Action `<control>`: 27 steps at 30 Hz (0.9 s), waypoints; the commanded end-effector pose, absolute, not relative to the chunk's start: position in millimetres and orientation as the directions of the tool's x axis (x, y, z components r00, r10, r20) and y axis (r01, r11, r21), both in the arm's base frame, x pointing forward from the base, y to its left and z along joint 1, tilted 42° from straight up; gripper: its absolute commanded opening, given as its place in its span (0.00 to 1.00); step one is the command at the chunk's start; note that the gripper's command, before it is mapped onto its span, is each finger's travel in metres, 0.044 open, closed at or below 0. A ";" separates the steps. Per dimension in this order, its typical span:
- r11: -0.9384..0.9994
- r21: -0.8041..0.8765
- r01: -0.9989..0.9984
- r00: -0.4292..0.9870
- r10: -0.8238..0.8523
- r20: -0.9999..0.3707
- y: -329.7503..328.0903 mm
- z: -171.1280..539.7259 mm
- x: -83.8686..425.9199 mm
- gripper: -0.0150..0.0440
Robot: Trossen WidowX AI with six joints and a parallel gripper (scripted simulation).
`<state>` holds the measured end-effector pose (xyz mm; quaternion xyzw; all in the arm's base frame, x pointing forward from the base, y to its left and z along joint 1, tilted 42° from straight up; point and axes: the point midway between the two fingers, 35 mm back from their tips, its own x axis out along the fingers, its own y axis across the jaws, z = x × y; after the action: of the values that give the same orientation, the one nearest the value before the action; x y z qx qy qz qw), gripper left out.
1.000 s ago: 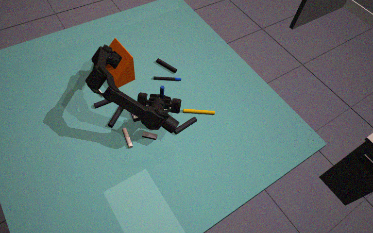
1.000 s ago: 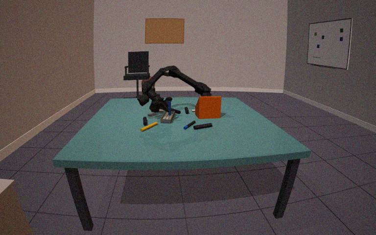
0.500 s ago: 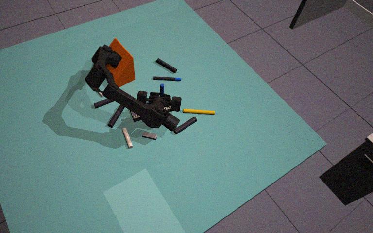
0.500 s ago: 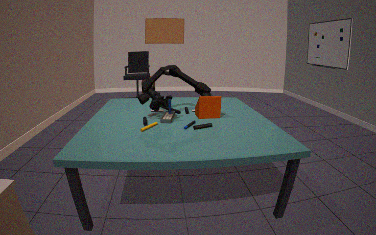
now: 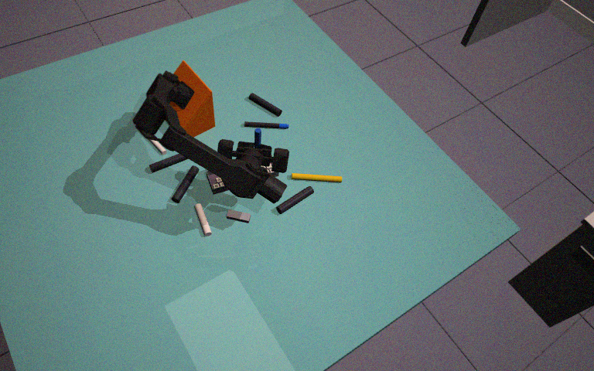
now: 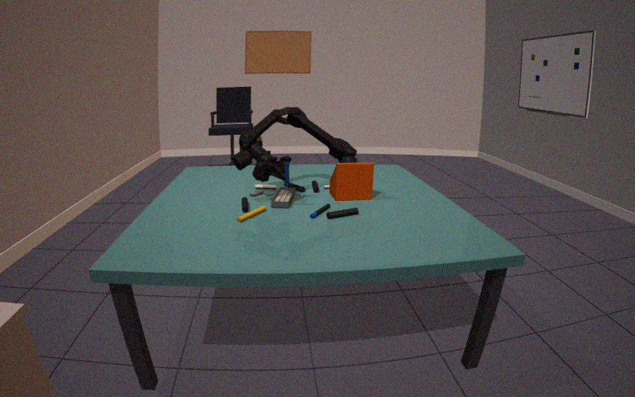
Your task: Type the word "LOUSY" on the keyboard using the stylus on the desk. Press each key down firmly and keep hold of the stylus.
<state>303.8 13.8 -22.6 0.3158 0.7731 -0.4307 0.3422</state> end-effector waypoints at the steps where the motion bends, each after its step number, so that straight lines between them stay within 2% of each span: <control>1: 0.429 -0.450 0.783 -0.566 0.194 -0.801 10.4 -15.9 301.6 0.25; 18: 0.426 -0.450 0.785 -0.565 0.195 -0.802 -8.4 -21.6 297.0 0.25; 21: 0.426 -0.449 0.785 -0.565 0.195 -0.802 -9.2 -23.3 297.6 0.39; 27: 0.426 -0.449 0.785 -0.565 0.195 -0.802 -10.1 -24.6 297.7 0.39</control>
<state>297.3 -9.6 -23.6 0.3195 0.7712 -0.4335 0.3395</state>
